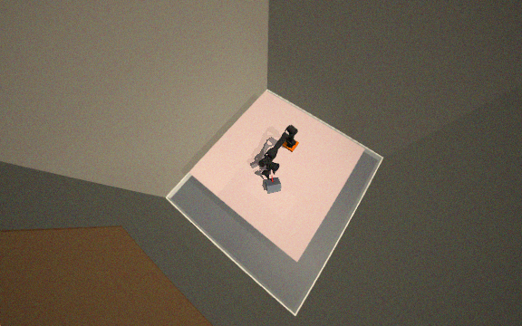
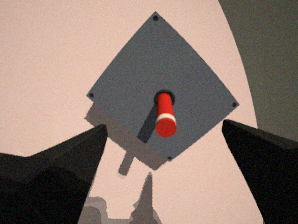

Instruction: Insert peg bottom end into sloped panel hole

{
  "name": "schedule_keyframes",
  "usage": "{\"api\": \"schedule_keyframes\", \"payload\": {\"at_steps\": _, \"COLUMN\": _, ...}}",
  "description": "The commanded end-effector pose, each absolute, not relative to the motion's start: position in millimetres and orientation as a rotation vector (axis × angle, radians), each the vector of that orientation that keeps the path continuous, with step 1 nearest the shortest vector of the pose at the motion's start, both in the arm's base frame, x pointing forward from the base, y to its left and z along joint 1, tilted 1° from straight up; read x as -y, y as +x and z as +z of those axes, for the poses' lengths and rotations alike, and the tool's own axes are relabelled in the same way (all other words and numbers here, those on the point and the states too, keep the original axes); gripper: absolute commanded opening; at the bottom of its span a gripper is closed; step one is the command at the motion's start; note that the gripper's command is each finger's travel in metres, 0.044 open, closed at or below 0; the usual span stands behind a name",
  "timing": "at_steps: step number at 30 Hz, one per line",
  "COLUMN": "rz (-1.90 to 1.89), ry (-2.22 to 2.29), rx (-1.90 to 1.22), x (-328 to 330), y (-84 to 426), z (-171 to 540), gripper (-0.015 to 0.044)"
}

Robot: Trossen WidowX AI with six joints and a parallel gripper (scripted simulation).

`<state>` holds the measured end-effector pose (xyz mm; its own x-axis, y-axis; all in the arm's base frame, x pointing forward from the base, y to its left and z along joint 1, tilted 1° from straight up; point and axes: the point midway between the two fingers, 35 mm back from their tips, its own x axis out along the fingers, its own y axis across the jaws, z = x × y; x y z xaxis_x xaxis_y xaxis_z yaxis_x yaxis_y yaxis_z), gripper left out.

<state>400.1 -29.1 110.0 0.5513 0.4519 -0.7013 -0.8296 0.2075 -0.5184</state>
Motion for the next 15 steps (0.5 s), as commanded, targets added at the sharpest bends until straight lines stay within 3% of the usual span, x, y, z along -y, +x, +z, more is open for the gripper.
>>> {"api": "schedule_keyframes", "payload": {"at_steps": 1, "rz": 0.93, "ry": -1.019, "rx": -0.437, "x": 35, "y": 397, "z": 121, "gripper": 0.044}}
{"api": "schedule_keyframes", "payload": {"at_steps": 15, "rz": 0.93, "ry": -1.016, "rx": -0.443, "x": 51, "y": 377, "z": 141, "gripper": 0.044}}
